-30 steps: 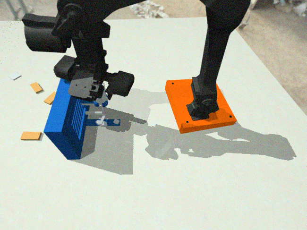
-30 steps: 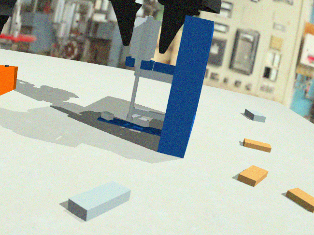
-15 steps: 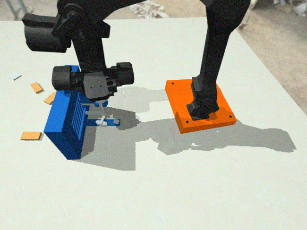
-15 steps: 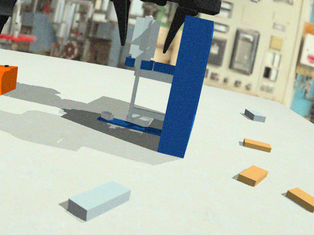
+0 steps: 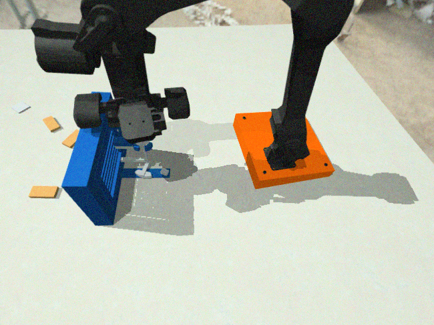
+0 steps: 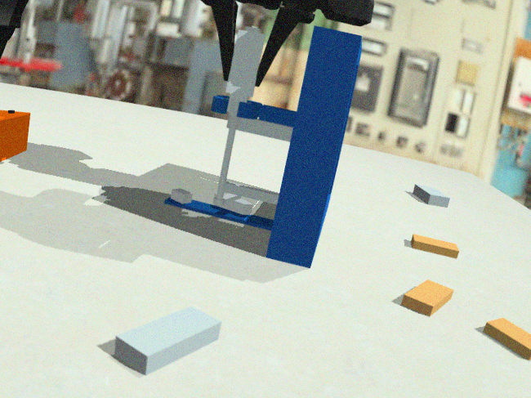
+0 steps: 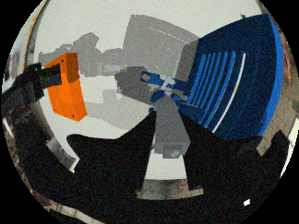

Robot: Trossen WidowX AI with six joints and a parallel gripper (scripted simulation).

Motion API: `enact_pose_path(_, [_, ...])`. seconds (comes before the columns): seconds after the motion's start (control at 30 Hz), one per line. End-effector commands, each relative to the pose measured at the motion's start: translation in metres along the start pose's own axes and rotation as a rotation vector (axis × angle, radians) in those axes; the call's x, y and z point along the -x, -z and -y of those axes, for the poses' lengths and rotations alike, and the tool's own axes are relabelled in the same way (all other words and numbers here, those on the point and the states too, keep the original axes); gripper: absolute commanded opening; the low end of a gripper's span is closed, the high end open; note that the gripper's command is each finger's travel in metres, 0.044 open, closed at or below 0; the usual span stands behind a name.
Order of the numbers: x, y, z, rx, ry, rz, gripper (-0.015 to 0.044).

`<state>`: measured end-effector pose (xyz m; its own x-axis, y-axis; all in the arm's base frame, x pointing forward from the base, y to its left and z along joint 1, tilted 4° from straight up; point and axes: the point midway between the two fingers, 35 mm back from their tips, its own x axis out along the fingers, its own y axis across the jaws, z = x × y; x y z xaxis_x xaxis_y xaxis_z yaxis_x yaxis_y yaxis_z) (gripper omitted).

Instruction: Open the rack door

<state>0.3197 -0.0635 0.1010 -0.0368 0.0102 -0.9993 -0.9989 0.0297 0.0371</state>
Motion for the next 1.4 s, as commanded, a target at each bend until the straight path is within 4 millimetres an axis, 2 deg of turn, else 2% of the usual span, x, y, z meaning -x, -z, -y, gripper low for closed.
enact_pose_path(0.0, [0.0,0.0,0.0,0.004,0.0,0.0,0.0035])
enact_pose_path(0.1, [0.0,0.0,0.0,0.004,0.0,0.0,0.0015])
enact_pose_path(0.27, [0.0,0.0,0.0,-0.01,0.0,0.0,0.0014])
enact_pose_path(0.9, [0.0,-0.011,-0.013,-0.388,-0.001,0.001,0.0014])
enact_pose_path(1.37, [0.0,-0.027,-0.028,-0.642,-0.003,0.002,0.0014])
